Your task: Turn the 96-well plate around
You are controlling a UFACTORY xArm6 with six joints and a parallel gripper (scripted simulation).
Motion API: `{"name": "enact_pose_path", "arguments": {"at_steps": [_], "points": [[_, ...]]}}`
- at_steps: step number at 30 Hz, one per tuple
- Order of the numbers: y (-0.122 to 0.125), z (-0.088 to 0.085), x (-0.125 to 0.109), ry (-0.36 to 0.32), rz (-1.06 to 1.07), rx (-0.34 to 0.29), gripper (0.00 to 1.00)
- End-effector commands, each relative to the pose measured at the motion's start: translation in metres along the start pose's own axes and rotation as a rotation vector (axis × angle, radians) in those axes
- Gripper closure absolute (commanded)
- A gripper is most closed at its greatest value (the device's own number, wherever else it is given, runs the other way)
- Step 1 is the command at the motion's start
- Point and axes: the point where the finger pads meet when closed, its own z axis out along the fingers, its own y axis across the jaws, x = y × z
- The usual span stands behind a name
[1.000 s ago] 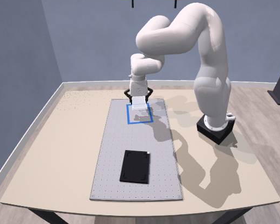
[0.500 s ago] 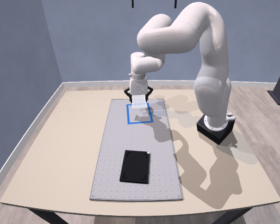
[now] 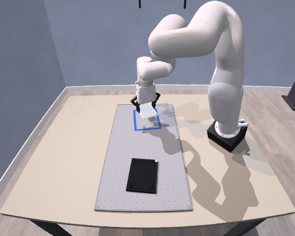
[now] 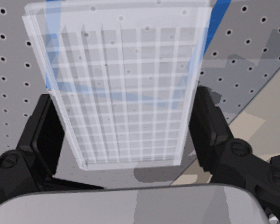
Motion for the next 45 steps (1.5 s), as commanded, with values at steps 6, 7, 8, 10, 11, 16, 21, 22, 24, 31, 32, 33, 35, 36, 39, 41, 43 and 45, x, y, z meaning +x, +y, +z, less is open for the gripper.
{"name": "enact_pose_path", "arguments": {"at_steps": [6, 7, 8, 10, 11, 16, 21, 22, 24, 31, 32, 33, 35, 36, 39, 41, 43, 45], "points": [[-0.014, -0.002, -0.028, 0.006, -0.317, 0.007, 1.0], [-0.016, -0.002, -0.031, 0.006, -0.351, 0.007, 1.0], [-0.017, -0.003, -0.034, 0.006, -0.384, 0.007, 1.0], [-0.018, -0.003, -0.037, 0.006, -0.417, 0.007, 1.0], [-0.018, -0.003, -0.037, 0.006, -0.417, 0.007, 1.0], [-0.025, -0.003, -0.052, 0.007, -0.584, 0.007, 1.0], [-0.032, -0.004, -0.067, 0.008, -0.751, 0.006, 1.0], [-0.034, -0.004, -0.07, 0.008, -0.784, 0.006, 1.0], [-0.036, -0.004, -0.076, 0.008, -0.851, 0.006, 1.0], [-0.043, -0.004, -0.092, 0.008, -1.017, 0.006, 1.0], [-0.045, -0.005, -0.095, 0.008, -1.051, 0.005, 1.0], [-0.046, -0.005, -0.098, 0.009, -1.084, 0.005, 1.0], [-0.049, -0.005, -0.104, 0.009, -1.15, 0.005, 1.0], [-0.05, -0.005, -0.107, 0.009, -1.184, 0.005, 1.0], [-0.054, -0.005, -0.116, 0.009, -1.284, 0.005, 1.0], [-0.057, -0.006, -0.122, 0.009, -1.35, 0.005, 1.0], [-0.06, -0.006, -0.128, 0.01, -1.417, 0.004, 1.0], [-0.06, -0.006, -0.128, 0.01, -1.417, 0.004, 1.0]]}}
